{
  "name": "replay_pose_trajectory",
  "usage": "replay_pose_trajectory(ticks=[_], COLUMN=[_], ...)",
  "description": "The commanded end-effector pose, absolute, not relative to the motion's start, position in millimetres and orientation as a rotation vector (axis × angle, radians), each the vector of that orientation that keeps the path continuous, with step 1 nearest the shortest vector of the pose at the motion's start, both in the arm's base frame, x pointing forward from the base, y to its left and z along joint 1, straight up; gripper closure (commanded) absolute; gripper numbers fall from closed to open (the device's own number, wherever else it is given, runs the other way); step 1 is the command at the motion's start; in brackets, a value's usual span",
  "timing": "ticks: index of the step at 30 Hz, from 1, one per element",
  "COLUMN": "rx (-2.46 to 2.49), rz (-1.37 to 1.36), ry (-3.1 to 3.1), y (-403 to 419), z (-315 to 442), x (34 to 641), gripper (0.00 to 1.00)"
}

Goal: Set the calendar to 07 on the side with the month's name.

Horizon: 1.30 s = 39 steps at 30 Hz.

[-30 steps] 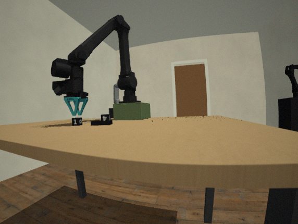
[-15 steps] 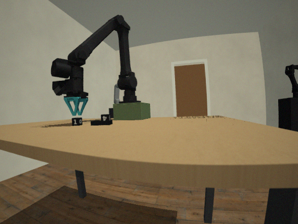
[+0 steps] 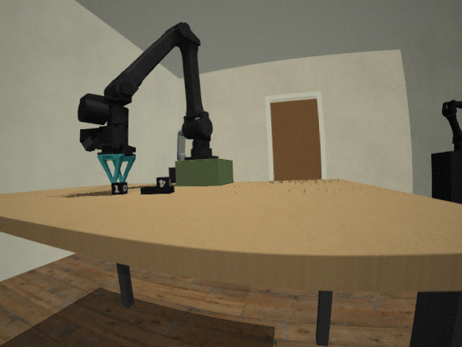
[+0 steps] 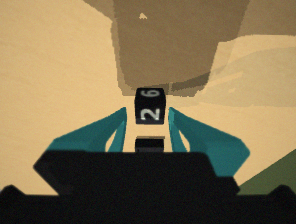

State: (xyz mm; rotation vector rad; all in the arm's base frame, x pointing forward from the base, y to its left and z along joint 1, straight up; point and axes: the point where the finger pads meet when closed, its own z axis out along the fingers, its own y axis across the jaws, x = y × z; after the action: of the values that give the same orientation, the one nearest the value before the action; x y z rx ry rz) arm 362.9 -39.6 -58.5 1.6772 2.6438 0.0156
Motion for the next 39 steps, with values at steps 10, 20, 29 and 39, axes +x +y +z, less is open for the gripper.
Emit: replay_pose_trajectory(ticks=[10,20,29,39], rx=[1.681,1.683,1.683,1.683], rz=[0.004,0.001,0.001,0.001], ry=[2.648,2.65,2.65,2.65], y=[-36,-36,-36,-36], z=[-82,-82,-82,-82], x=[360,359,359,359], gripper=[0.54,0.54,0.54,0.54])
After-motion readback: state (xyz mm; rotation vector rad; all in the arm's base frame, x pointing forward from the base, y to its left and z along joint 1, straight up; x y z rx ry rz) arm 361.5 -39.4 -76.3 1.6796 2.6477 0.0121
